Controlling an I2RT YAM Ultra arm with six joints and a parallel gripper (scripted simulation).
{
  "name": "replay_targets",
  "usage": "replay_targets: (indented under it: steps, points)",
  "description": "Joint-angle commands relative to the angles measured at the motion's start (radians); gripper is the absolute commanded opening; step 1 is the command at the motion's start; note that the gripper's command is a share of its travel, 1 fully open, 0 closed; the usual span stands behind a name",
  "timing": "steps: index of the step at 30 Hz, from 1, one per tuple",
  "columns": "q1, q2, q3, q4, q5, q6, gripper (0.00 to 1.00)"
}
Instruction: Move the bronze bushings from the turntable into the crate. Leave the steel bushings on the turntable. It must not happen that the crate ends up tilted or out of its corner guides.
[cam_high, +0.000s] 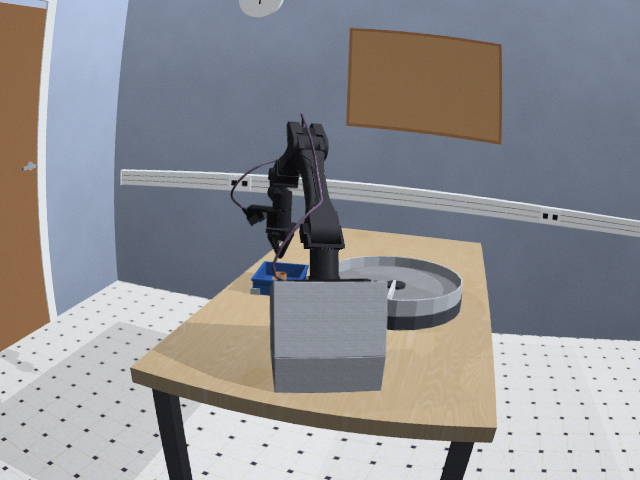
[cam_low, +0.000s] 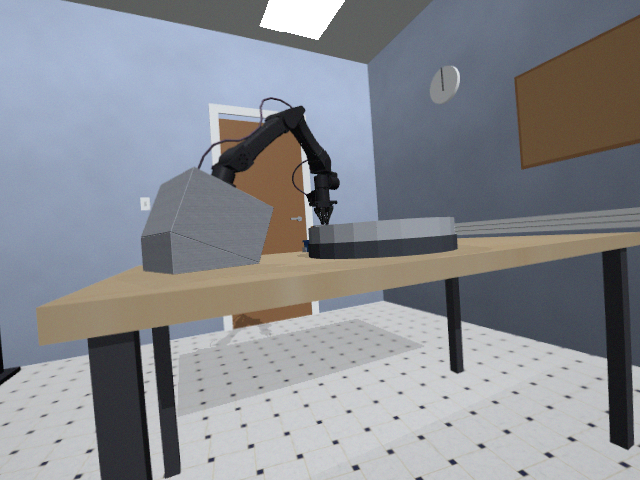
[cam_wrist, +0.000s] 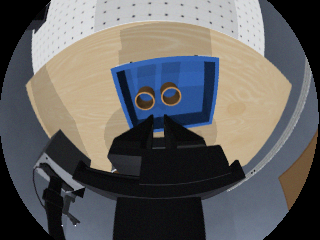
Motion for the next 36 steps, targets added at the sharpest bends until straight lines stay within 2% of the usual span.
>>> replay_targets:
  steps: [1,6,7,36]
  points:
    - [0.021,-0.042,0.038,-0.072,0.005,0.009,0.16]
    - [0.022,-0.044,0.047,-0.088,0.003,0.009,0.16]
    - [0.023,-0.014,0.049,-0.092,0.004,0.008,0.16]
    - [0.023,-0.014,0.05,-0.094,0.004,0.008,0.16]
